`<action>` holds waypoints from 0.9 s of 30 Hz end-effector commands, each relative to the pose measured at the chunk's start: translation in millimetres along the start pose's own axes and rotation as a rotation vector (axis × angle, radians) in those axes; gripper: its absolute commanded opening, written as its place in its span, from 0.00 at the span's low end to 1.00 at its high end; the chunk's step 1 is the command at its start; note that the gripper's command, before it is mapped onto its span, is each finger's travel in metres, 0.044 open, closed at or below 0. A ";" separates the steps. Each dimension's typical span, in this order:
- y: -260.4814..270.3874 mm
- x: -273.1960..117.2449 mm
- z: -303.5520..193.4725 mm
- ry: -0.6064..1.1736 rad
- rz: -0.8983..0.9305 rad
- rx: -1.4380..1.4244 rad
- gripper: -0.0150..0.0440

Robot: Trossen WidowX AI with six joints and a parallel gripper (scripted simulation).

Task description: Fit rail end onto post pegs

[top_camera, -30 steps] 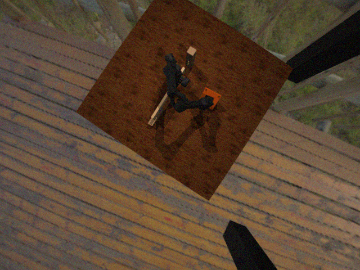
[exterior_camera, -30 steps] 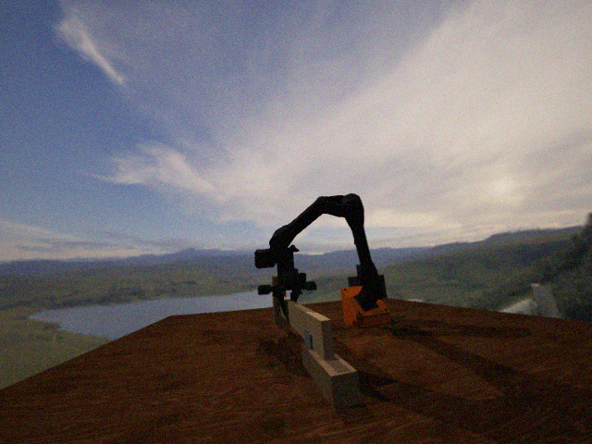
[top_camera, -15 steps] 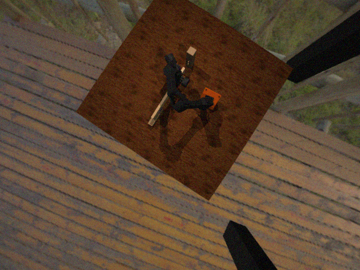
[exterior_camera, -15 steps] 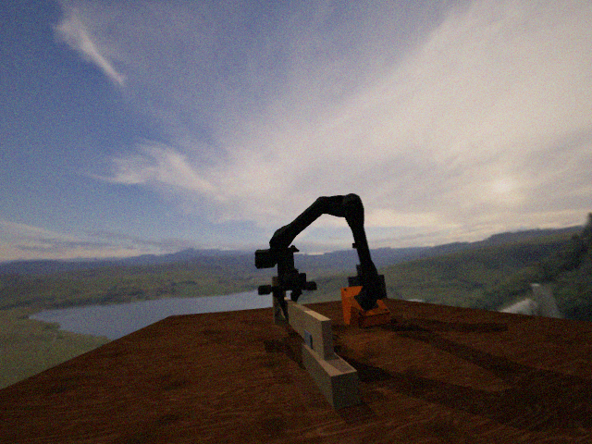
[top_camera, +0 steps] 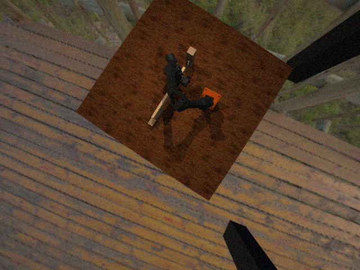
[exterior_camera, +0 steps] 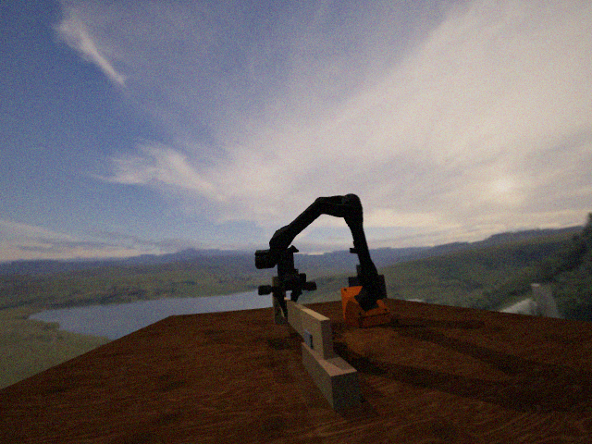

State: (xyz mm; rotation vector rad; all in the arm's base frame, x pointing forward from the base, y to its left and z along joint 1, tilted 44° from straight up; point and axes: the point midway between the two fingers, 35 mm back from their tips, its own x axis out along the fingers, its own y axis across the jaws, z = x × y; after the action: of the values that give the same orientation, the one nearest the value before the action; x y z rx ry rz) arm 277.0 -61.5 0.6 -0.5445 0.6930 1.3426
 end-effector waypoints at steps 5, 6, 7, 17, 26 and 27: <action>-1.1 -3.8 -4.4 0.004 -0.008 -0.001 0.25; -1.2 -3.9 -4.7 0.004 -0.008 -0.001 0.25; -1.2 -4.1 -4.9 0.004 -0.008 -0.001 0.25; -1.7 -4.9 -7.9 0.004 -0.008 -0.001 0.25; -2.0 -4.0 -10.6 0.004 -0.008 -0.001 0.25; -2.1 -3.9 -10.9 0.004 -0.008 -0.001 0.25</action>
State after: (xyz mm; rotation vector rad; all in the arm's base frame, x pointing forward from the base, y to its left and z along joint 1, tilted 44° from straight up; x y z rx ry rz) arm 276.3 -68.2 -3.9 -0.5456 0.6948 1.3451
